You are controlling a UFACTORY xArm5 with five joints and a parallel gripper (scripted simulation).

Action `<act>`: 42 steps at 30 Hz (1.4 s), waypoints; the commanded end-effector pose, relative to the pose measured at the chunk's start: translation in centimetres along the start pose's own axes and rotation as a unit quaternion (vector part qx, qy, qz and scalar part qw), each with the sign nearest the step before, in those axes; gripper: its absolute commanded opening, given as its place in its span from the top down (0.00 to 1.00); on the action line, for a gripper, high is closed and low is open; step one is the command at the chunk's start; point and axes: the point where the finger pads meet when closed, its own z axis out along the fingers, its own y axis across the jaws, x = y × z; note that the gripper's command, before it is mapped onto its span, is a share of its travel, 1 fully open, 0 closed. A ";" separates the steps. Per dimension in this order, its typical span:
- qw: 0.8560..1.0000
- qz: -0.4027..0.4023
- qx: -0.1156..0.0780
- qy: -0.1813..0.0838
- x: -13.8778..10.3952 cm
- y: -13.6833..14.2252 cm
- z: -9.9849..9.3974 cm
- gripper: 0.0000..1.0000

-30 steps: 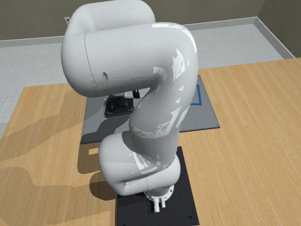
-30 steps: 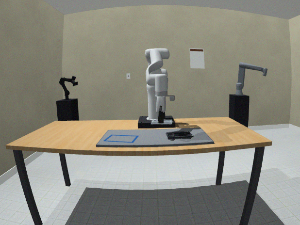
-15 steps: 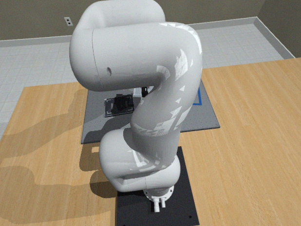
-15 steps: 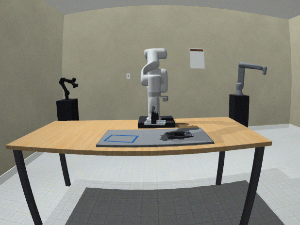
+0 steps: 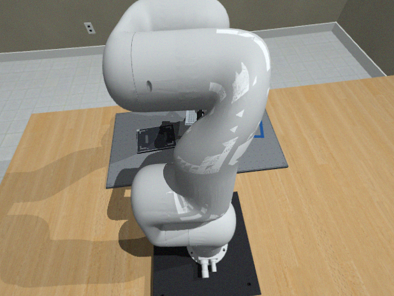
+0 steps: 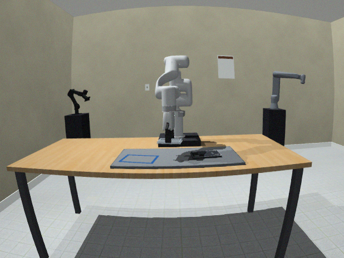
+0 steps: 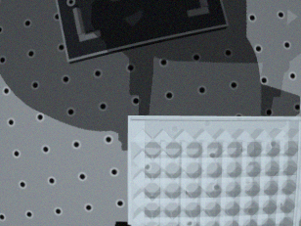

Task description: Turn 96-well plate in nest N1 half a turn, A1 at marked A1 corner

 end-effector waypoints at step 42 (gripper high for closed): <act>1.000 0.000 -0.002 0.002 -12.8 3.7 0.3 1.00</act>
